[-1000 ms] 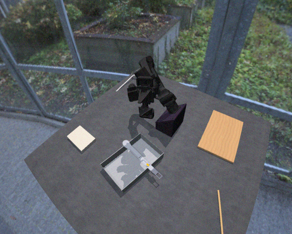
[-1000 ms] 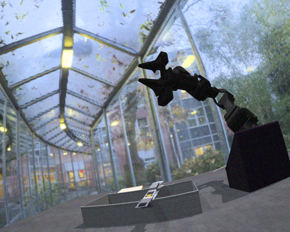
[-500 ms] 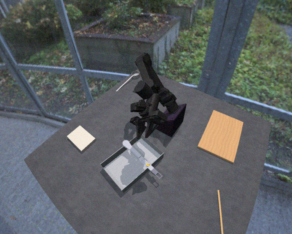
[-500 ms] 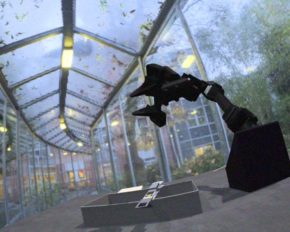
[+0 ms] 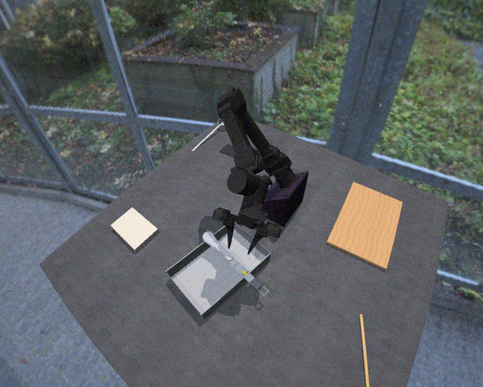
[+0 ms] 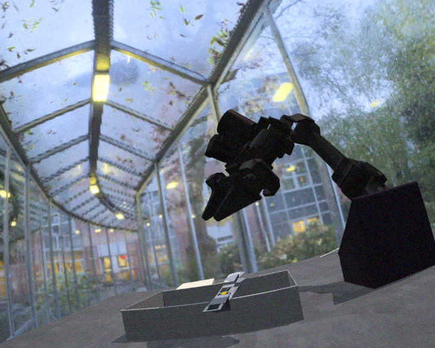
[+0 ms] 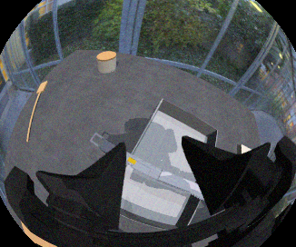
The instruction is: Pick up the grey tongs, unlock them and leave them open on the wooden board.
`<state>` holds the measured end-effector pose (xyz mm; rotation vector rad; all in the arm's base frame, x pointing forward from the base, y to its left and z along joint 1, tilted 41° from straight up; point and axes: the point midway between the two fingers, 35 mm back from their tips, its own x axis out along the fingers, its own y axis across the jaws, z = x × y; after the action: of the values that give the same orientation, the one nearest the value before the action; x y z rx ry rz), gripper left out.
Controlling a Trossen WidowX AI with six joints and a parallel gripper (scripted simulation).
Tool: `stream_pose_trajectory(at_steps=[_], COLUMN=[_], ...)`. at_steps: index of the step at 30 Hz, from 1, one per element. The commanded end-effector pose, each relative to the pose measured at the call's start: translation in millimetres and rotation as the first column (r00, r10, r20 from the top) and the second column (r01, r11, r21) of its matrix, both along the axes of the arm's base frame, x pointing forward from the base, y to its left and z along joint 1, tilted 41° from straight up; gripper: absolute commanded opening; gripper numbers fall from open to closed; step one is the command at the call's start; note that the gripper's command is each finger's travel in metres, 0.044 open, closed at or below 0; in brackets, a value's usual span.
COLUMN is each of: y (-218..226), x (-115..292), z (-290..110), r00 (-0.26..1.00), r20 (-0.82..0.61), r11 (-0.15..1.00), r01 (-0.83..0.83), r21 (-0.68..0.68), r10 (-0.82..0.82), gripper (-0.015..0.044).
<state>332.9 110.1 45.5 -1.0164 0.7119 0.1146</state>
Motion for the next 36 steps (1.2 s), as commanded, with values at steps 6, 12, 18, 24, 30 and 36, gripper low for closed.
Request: stream_pose_trajectory(at_steps=[6, 12, 18, 24, 30, 36], y=[-59, -59, -59, -54, -54, -57], x=[-8, -8, -8, -9, -8, -4], z=[-63, -63, -63, -67, -67, -72], r00=[0.824, 0.824, 0.824, 0.825, 0.825, 0.824], r20=[-0.565, -0.565, -0.565, -0.564, -0.564, -0.565], r11=[0.601, 0.601, 0.601, 0.601, 0.601, 0.602], r01=[-0.471, -0.471, -0.471, -0.471, -0.471, -0.471], r21=[-0.646, -0.646, -0.646, -0.646, -0.646, -0.645], r10=[0.039, 0.039, 0.039, 0.039, 0.039, 0.039], gripper=[0.026, 0.026, 0.026, 0.026, 0.026, 0.026])
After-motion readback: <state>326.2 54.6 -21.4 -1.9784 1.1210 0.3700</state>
